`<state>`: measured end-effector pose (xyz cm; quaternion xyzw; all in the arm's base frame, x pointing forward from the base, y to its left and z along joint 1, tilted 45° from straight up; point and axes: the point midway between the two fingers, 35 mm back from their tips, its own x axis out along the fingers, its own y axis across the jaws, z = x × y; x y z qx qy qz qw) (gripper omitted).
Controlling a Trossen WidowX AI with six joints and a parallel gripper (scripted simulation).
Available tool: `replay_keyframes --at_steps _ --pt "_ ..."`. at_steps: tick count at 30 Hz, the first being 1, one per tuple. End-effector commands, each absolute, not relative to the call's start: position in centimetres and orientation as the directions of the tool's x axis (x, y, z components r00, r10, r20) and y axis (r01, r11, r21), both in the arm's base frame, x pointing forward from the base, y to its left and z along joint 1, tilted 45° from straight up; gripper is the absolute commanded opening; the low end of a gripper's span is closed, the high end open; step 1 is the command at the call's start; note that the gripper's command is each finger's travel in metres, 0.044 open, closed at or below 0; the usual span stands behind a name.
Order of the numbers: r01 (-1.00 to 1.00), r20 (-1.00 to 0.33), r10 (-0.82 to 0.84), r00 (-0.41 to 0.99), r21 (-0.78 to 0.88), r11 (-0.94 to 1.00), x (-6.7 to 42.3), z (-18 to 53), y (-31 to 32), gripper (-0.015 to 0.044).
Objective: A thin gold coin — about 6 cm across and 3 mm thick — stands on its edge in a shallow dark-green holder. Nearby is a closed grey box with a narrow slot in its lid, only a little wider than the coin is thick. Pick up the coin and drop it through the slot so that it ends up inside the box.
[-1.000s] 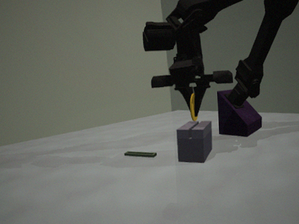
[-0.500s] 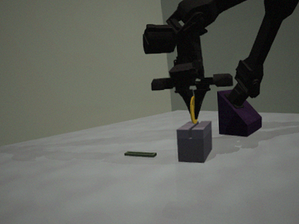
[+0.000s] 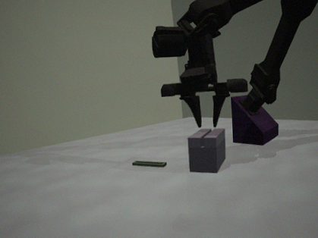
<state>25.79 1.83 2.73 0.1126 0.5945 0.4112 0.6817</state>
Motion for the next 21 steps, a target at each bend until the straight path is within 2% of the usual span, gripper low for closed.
replay_keyframes --at_steps 1,2,13,21 --pt "-0.428 -0.718 0.694 -0.045 0.642 0.636 25.8 2.7 1.8 0.0161" --pt "-0.428 -0.718 0.694 -0.045 0.642 0.636 25.8 2.7 1.8 0.0161" --pt "-0.423 -0.717 0.696 -0.047 0.645 0.636 25.8 5.5 -0.9 0.044" --pt "-0.42 -0.713 0.699 -0.048 0.65 0.634 25.6 7.0 -2.2 0.044"
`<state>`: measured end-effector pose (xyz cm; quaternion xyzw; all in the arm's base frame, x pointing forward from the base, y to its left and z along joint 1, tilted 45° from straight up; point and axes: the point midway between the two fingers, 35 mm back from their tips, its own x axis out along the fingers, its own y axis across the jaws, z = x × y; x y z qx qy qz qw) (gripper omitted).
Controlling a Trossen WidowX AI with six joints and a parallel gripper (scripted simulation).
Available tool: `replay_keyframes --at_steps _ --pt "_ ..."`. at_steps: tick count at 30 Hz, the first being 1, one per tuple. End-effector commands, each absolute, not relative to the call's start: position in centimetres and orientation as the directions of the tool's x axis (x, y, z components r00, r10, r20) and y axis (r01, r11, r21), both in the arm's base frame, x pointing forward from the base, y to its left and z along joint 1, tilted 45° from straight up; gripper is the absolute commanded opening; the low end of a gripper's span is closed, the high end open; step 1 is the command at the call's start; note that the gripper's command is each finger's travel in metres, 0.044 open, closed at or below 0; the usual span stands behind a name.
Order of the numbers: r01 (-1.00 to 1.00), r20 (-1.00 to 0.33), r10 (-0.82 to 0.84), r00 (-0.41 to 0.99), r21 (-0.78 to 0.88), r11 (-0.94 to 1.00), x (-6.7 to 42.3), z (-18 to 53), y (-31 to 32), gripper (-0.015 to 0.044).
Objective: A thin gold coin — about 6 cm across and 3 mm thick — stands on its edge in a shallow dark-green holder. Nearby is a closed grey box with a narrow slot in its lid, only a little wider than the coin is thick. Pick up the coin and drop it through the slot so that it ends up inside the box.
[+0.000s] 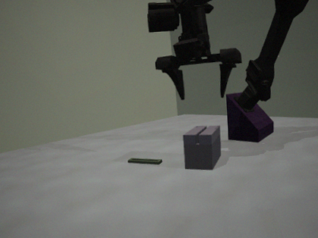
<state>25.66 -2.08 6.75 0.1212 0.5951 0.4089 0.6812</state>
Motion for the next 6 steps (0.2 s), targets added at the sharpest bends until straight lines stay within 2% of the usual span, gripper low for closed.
replay_keyframes --at_steps 1,6 --pt "-0.42 -0.713 0.699 -0.048 0.65 0.634 25.62 7.02 -2.22 0.044" --pt "-0.42 -0.713 0.699 -0.048 0.65 0.634 25.62 7.02 -2.22 0.044"
